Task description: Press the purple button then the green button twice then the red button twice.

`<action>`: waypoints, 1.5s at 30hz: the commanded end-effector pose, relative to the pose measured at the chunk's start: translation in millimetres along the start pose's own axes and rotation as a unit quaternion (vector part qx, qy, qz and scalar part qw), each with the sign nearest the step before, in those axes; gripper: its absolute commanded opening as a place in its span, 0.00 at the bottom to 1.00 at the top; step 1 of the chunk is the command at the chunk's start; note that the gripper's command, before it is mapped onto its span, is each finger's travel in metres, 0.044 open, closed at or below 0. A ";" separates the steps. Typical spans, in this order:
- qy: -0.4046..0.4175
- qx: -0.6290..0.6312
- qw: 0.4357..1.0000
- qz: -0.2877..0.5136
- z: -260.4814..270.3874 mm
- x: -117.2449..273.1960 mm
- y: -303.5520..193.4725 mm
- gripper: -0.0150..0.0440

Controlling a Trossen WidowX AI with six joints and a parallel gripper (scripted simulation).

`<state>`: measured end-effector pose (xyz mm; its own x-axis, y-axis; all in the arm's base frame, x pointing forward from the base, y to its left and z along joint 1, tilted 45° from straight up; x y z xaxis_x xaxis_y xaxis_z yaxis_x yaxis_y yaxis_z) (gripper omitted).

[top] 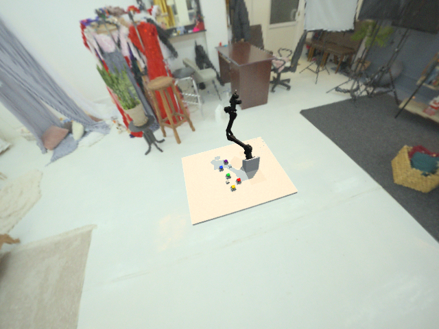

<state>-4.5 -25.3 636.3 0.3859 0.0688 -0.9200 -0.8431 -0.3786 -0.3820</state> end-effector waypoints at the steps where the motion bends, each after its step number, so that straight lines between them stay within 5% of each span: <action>1: 0.004 0.003 1.000 0.005 1.4 -0.1 0.0 0.93; 12: 0.289 -0.024 0.950 0.118 130.7 24.8 7.5 0.93; 24: 0.494 -0.024 0.771 0.400 228.2 139.6 -57.6 0.93; 34: 0.491 0.029 0.567 0.661 220.5 261.4 -120.0 0.93; 45: 0.331 0.134 0.307 0.882 137.5 387.6 -148.2 0.93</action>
<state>193.0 208.2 352.7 -0.8173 -0.4443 0.3669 -0.1533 0.7815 0.6048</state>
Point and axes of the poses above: the point midway between the two fingers, 35 mm back from their tips, its own x axis back along the fingers, its own z axis across the jaws, y = z × x, the point moved 8 cm from there along x, back along the fingers, and after that the axes turned 13 degrees about -x, right-handed, at the moved point
